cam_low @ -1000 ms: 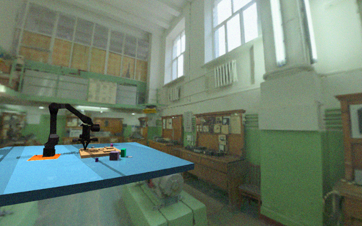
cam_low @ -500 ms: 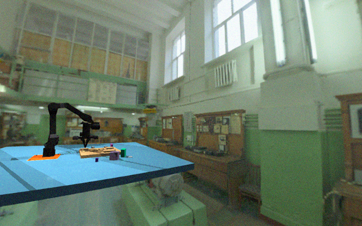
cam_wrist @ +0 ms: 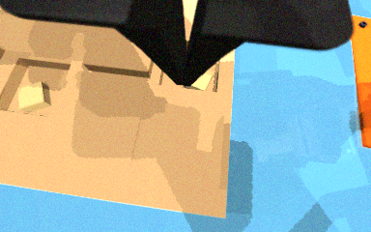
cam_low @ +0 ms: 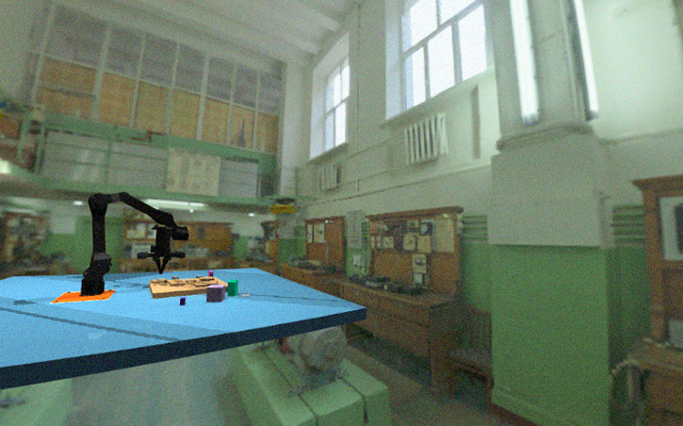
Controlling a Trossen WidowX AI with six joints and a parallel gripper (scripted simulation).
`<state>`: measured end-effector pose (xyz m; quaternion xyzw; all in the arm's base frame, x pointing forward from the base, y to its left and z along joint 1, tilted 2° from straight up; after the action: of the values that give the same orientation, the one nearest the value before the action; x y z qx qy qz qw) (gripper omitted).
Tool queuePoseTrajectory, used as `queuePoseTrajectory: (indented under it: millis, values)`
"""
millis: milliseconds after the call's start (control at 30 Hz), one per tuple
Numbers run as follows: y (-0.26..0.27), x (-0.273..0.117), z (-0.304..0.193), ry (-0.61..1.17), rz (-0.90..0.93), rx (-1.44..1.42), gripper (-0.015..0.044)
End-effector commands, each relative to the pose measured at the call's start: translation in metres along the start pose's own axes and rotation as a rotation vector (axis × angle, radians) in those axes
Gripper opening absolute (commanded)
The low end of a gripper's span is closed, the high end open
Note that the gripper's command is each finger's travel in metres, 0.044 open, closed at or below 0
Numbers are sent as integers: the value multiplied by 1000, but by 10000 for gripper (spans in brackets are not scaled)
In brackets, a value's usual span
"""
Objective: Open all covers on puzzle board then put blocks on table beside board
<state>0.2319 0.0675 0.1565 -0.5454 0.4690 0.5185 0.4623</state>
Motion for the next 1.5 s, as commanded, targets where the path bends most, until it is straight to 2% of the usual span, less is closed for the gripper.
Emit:
queuePoseTrajectory:
  millis: [0, 167, 767, 1467]
  values:
    - [0, -6, 1, -5, -3, 3, 0]
    - [-3, -6, 0, -2, -1, 0, 0]
    - [-90, -22, -38, -1, -12, 3, 0]
    - [-91, -22, -39, -1, -12, 3, 0]
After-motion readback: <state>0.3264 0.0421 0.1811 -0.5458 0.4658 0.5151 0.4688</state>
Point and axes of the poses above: the point midway between the two fingers, 35 mm back from their tips, its own x axis out along the fingers, its own y axis across the jaws, z = x × y, the point moved 6 cm from there along -x, back along the fingers, and after that the axes turned 2 degrees about -x, right-handed, at the moved point
